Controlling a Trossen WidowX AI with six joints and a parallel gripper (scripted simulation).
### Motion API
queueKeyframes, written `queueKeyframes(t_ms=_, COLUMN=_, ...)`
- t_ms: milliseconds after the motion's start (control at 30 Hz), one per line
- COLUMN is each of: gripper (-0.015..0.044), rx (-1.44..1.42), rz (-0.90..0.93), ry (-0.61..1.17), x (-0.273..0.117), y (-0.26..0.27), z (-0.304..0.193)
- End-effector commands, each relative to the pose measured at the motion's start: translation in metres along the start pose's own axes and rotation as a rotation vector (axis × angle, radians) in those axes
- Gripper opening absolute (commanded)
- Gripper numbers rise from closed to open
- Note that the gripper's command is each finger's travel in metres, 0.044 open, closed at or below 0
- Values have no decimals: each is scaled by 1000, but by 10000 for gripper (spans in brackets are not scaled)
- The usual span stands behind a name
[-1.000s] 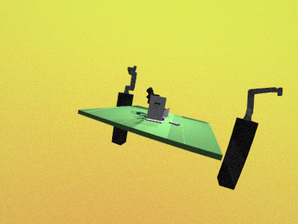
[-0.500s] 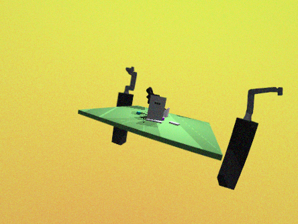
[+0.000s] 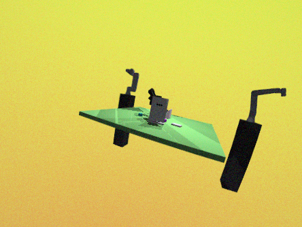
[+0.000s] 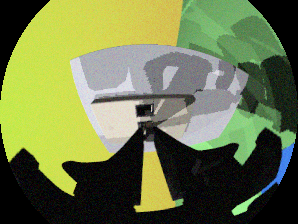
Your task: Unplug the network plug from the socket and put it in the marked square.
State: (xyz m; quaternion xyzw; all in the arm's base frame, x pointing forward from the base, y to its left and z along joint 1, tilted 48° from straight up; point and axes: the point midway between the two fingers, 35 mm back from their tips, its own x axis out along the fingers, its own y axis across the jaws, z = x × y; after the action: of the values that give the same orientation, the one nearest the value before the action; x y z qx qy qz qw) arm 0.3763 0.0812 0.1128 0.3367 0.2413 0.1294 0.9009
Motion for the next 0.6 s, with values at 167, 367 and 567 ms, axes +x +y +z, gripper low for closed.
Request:
queueKeyframes(t_ms=167, gripper=0, rx=3, rz=-4, ry=-5, x=0, y=-1, z=1)
queueKeyframes(t_ms=367, gripper=0, rx=3, rz=-4, ry=-5, x=-2, y=-1, z=0)
queueKeyframes(t_ms=567, gripper=0, rx=3, rz=-4, ry=-5, x=-5, y=-1, z=-1)
